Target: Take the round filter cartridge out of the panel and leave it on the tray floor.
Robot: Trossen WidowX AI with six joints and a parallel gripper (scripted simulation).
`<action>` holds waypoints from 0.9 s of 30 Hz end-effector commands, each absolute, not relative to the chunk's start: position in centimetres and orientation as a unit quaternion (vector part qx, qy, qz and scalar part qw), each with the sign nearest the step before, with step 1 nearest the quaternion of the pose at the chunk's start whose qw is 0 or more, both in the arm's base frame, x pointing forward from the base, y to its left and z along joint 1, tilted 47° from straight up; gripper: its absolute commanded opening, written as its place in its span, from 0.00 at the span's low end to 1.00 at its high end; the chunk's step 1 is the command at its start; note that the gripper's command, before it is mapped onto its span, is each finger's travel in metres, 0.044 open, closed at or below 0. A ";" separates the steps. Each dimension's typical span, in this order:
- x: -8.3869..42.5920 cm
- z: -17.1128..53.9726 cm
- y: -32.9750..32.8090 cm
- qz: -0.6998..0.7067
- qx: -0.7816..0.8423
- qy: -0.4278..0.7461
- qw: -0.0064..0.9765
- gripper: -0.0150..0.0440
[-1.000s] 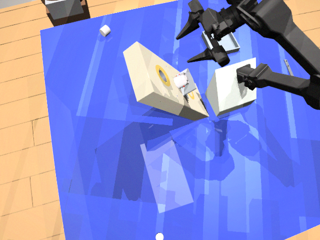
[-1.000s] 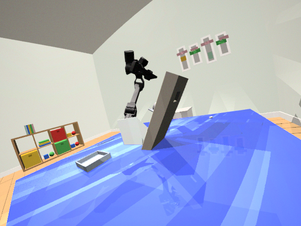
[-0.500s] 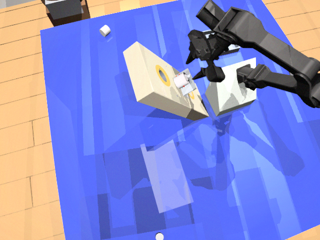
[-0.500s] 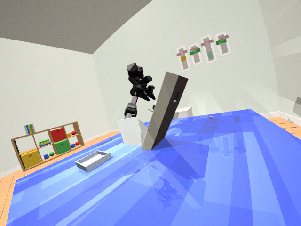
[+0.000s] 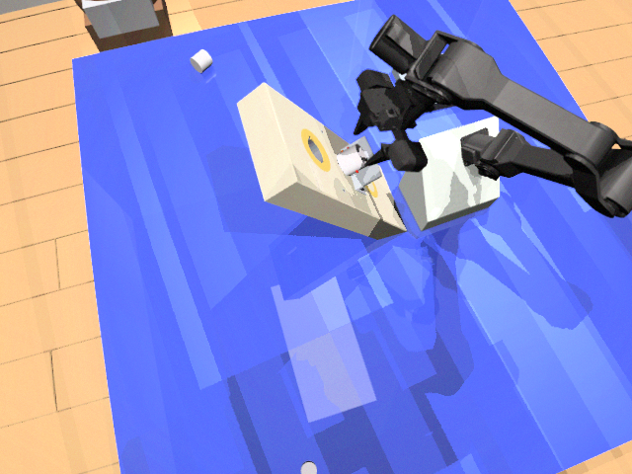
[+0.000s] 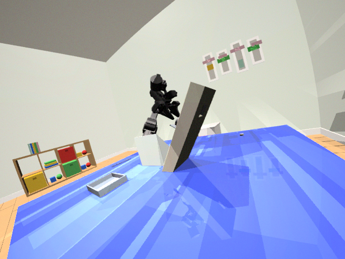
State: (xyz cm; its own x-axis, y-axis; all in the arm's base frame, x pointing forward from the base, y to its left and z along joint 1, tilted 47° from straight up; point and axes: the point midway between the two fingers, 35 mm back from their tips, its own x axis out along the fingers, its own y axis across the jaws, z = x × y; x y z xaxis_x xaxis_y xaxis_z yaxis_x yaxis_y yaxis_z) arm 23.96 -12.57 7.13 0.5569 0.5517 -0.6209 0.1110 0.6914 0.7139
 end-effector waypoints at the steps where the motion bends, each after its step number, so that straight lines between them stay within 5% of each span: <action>1: 24.2 6.6 -12.0 0.138 0.374 0.451 0.799 0.77; 17: 25.3 5.4 -10.7 0.140 0.374 0.449 0.799 0.77; 27: 25.4 5.7 -11.0 0.140 0.369 0.449 0.802 0.66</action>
State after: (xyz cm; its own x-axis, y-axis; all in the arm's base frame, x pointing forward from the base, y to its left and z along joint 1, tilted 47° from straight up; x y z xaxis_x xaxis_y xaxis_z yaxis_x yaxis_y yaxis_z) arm 25.37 -10.98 5.65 0.5584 0.5548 -0.6168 0.1081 0.6885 0.7171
